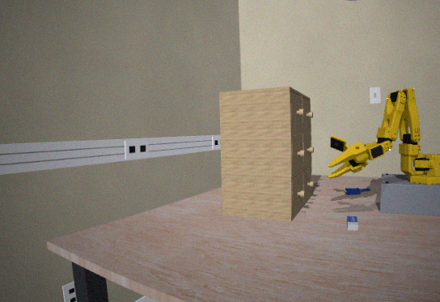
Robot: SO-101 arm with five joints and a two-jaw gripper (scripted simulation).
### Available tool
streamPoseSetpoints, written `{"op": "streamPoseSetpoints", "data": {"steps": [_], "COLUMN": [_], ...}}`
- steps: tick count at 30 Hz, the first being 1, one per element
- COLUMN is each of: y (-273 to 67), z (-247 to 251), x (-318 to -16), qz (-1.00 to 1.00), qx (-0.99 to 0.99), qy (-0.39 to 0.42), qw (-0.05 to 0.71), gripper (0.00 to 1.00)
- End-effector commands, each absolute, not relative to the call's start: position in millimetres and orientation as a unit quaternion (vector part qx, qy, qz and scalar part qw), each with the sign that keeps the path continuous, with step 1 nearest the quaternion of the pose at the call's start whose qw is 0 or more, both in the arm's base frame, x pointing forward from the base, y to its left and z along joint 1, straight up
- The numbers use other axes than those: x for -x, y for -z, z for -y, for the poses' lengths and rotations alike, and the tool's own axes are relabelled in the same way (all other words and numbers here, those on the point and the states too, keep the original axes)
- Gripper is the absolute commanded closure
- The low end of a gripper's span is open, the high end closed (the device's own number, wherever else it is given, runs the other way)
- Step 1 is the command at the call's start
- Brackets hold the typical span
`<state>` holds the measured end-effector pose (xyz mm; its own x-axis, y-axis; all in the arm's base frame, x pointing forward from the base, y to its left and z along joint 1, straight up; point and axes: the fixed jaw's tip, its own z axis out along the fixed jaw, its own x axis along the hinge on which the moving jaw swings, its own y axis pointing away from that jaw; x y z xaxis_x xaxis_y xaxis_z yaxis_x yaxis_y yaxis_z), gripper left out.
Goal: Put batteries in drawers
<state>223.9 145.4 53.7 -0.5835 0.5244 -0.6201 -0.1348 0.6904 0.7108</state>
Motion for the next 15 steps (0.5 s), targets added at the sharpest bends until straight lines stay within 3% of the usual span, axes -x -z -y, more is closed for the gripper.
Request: {"op": "streamPoseSetpoints", "data": {"steps": [1,15], "y": [-49.2,-49.2], "z": [-146.1,-146.1], "x": [-220.0,-220.0], "qz": [-0.812,-0.812], "qx": [-0.122,-0.122], "qy": [-0.374,-0.374], "qw": [0.431,0.431], "gripper": [0.75,0.79]}}
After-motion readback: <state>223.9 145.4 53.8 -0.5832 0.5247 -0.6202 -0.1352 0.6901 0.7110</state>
